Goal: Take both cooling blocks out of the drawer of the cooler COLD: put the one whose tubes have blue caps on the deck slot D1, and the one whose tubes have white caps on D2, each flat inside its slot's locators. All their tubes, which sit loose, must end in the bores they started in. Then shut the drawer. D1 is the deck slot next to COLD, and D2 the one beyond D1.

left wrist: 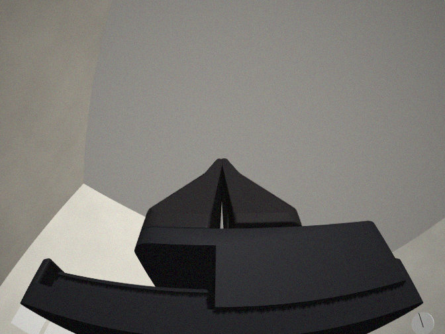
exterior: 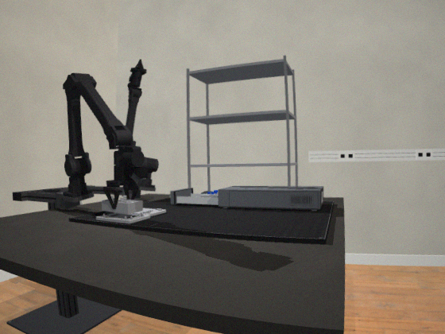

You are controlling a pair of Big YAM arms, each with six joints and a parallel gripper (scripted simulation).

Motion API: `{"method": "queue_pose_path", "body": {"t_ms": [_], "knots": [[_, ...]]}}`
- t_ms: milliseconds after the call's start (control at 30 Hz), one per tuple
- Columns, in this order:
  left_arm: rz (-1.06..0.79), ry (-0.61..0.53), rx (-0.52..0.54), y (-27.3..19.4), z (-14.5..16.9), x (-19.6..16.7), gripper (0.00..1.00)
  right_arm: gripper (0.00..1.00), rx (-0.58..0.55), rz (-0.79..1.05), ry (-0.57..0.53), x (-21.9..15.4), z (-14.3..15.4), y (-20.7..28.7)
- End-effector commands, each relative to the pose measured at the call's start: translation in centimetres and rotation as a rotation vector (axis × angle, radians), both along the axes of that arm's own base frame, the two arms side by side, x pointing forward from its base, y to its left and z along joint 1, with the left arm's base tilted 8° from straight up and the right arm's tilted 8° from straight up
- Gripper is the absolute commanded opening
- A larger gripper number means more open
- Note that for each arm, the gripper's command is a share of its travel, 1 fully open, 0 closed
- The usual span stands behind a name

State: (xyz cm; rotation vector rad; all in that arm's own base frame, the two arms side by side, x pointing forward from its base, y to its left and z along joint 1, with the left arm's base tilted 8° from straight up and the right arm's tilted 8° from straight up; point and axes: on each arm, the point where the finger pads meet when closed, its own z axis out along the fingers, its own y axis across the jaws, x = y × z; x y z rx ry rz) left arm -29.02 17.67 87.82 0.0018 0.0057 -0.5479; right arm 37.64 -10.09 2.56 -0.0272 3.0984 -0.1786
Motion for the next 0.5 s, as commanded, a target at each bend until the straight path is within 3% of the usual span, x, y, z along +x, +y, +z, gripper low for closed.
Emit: {"method": "queue_pose_path", "body": {"t_ms": [0, 467], "knots": [[0.008, 0.029, 0.019, -1.38, 0.79, 1.81, 0.00, 0.00, -0.021, 0.011, -0.097, 4.23, 3.69, -0.93], [0.008, 0.029, 0.019, -1.38, 0.79, 1.81, 0.00, 0.00, -0.024, 0.011, -0.108, 4.46, 3.81, -1.02]]}}
